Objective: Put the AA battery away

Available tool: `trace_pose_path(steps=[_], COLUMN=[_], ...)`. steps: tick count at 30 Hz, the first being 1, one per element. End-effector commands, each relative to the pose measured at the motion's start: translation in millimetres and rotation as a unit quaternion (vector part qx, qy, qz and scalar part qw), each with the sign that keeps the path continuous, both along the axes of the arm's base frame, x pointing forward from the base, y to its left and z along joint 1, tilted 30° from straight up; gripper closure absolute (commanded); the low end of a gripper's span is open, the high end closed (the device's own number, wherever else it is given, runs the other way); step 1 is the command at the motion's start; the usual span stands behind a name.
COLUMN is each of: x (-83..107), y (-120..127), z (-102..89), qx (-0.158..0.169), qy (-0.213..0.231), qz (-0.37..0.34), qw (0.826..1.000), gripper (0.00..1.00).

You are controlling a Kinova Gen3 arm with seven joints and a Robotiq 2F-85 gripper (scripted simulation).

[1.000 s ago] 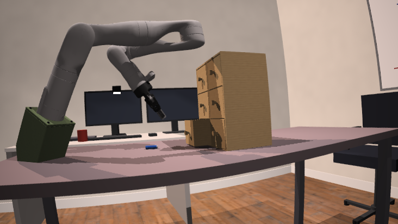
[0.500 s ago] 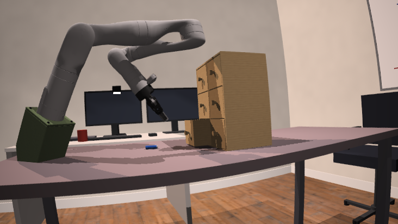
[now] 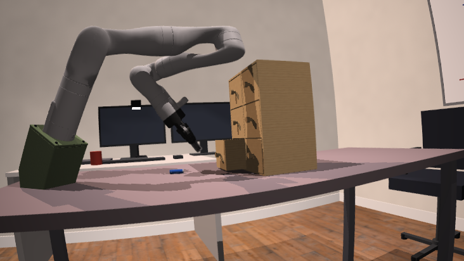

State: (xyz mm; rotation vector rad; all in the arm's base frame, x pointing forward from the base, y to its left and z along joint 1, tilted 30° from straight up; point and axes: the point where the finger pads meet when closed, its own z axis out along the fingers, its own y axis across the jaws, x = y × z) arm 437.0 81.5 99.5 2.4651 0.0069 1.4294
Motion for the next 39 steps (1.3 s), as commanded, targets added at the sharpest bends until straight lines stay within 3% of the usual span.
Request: trace_pose_path(steps=[1,8,39], x=[5.2,13.2,13.6], y=[-6.8,-10.1,-10.0], z=[-4.7,-10.8,-10.7], qx=[0.0,0.0,0.0], qy=[0.001,0.001,0.001], qz=[-0.007,-0.007,-0.006], qw=[1.0,1.0,1.0], gripper=[1.0,1.0,1.0])
